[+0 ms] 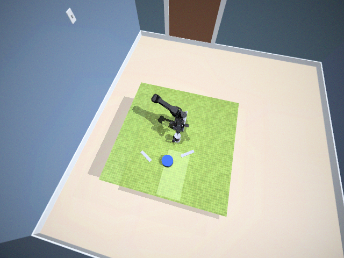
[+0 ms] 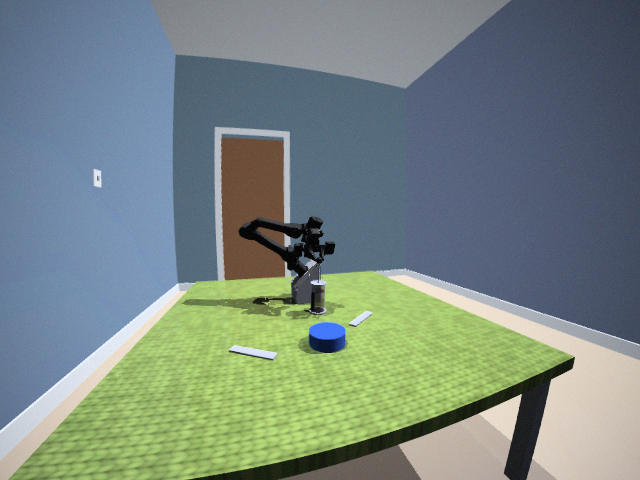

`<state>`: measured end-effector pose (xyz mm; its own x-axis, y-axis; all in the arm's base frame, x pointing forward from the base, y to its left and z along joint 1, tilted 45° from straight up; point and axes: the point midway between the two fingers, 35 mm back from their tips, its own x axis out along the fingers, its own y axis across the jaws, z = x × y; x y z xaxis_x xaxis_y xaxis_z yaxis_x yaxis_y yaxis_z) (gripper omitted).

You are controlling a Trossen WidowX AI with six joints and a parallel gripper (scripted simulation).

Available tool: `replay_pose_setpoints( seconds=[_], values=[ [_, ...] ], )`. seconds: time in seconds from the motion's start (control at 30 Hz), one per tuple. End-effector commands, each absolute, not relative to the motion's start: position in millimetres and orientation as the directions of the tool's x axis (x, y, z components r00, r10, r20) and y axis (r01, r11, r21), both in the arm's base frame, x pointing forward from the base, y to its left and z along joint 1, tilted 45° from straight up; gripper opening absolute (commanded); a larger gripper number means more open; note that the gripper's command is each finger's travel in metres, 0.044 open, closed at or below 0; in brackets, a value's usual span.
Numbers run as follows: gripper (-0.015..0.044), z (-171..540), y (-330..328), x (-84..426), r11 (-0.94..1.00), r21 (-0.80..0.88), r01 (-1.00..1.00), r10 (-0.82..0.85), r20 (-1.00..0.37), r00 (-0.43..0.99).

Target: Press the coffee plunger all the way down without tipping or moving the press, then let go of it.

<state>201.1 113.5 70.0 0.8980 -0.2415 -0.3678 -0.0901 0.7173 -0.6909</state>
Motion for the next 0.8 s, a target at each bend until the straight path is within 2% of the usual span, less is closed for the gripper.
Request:
replay_pose_setpoints(
  seconds=[0.0, 0.77],
  values=[
    [0.0114, 53.9, 102.3, 199.8, 0.704, -0.701, -0.113, -0.255, -0.398, 0.881],
    [0.0114, 22.6, 81.1, 208.3, 0.705, -0.700, -0.117, -0.250, -0.398, 0.883]
  ],
)
